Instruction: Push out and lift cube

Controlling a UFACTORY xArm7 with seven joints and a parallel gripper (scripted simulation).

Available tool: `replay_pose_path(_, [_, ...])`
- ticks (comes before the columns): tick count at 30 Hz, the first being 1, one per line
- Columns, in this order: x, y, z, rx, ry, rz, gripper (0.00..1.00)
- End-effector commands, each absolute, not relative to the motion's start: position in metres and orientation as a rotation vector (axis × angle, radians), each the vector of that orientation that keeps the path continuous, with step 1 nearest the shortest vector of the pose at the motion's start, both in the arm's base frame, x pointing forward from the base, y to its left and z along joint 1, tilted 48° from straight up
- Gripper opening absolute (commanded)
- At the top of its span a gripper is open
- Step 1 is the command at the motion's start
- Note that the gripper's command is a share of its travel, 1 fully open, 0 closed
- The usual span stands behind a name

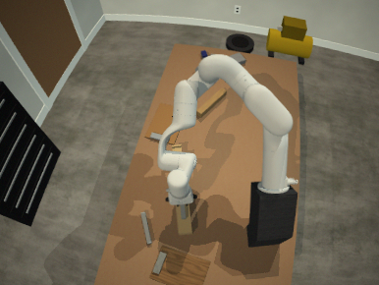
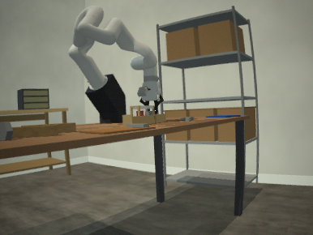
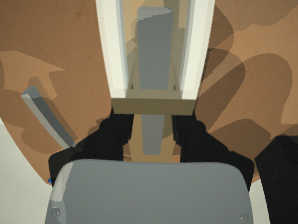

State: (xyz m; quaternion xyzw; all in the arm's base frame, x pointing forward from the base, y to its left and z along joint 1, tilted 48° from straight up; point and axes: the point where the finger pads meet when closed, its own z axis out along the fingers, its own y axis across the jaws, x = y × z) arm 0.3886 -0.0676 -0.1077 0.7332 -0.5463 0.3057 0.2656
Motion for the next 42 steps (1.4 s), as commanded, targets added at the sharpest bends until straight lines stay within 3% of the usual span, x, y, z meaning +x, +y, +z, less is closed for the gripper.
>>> replay_pose_path(1, [0.389, -0.066, -0.107, 1.984, -1.475, 0.827, 0.38])
replay_pose_path(25, [0.389, -0.065, -0.107, 1.984, -1.475, 0.827, 0.38])
replay_pose_path(33, [0.379, -0.018, -0.063, 1.984, -1.475, 0.827, 0.38])
replay_pose_path(42, [0.378, -0.016, -0.061, 1.984, -1.475, 0.827, 0.38])
